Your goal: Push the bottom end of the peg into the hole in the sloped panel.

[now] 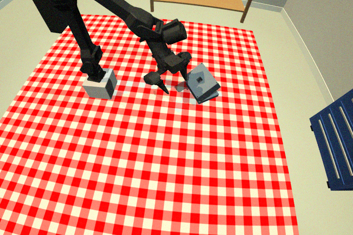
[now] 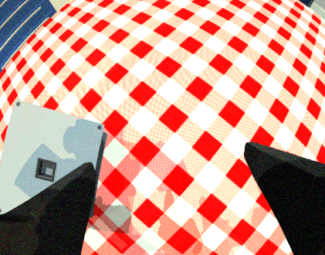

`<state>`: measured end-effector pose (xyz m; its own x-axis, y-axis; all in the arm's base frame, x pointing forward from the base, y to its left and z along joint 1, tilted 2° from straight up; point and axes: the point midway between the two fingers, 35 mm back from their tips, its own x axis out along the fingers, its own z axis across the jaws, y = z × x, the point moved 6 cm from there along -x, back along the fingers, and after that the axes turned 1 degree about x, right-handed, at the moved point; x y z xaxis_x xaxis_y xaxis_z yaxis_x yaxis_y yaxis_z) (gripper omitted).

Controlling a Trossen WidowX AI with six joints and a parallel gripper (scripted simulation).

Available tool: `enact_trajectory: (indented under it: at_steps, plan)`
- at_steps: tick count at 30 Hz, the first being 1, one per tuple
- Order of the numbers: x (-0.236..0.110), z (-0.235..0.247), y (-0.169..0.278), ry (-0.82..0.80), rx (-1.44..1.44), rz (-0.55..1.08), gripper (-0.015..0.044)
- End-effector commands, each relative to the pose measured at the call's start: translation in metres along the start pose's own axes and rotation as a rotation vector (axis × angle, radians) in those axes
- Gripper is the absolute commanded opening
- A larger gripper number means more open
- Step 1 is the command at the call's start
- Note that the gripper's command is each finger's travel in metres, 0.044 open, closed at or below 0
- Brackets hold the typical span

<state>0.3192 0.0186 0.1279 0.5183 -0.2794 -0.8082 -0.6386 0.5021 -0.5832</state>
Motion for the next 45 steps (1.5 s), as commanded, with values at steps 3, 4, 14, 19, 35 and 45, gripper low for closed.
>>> enact_trajectory:
  at_steps: [3,4,14,19,35,45]
  plan:
    - [-0.006,0.022,0.025,-0.048,-0.167,0.121,0.044]
    - [-0.007,0.024,0.029,-0.055,-0.191,0.139,0.044]
    - [-0.022,0.048,0.068,-0.119,-0.423,0.306,0.044]
    - [-0.031,0.056,0.087,-0.148,-0.535,0.387,0.044]
    - [-0.062,0.072,0.139,-0.226,-0.871,0.634,0.044]
    - [-0.057,0.072,0.143,-0.226,-0.871,0.634,0.044]
